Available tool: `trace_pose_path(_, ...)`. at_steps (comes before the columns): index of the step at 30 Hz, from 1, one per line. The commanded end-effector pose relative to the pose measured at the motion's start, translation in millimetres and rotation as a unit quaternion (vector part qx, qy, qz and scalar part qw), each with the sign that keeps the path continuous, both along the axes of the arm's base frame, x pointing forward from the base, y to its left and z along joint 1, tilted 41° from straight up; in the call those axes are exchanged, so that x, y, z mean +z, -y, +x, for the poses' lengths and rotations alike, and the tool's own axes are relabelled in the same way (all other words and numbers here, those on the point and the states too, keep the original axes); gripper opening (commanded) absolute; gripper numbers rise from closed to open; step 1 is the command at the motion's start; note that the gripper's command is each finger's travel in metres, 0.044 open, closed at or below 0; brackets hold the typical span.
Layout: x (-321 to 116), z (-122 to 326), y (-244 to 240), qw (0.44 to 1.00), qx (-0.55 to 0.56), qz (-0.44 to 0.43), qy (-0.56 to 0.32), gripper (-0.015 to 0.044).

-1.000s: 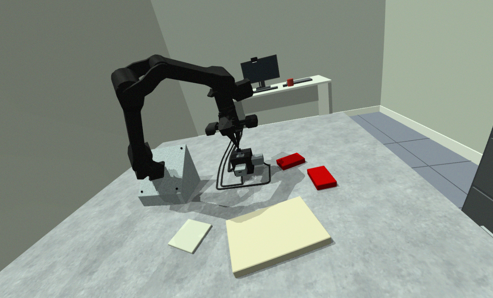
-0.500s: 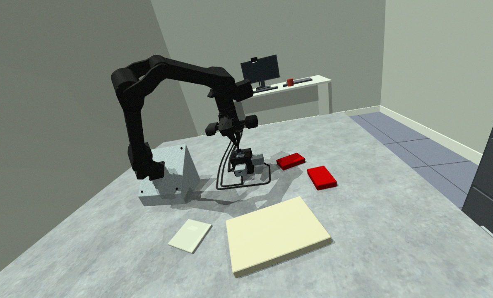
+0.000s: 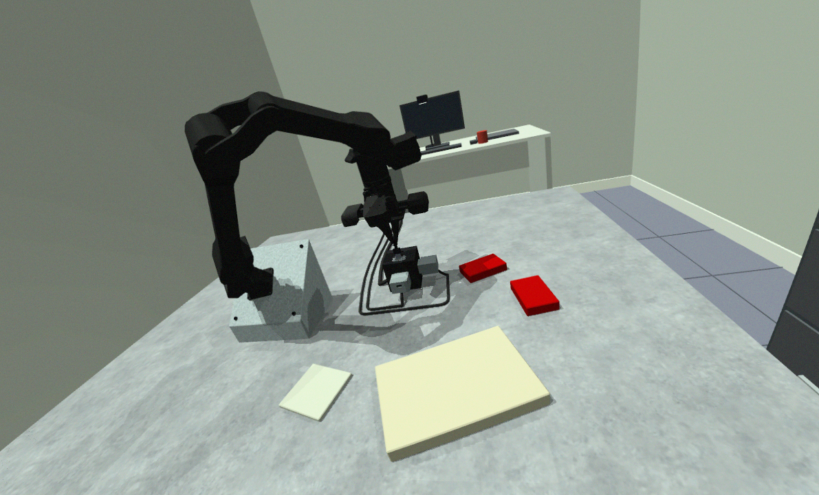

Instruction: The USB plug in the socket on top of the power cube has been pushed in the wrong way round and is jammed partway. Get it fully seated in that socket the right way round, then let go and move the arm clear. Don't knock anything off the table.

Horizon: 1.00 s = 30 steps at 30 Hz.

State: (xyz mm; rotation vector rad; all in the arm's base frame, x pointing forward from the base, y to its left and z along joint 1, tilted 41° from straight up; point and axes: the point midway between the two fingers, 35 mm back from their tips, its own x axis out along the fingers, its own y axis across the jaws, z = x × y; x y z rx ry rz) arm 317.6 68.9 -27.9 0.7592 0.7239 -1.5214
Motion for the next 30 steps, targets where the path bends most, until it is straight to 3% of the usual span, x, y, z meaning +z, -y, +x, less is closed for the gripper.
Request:
trace_pose_path(1, -0.3, 0.3, -0.1, 1.0, 0.002, 0.002, 0.0, 0.0)
trace_pose_path(30, -2.9, 0.1, 2.2, 1.0, 0.002, 0.002, 0.0, 0.0)
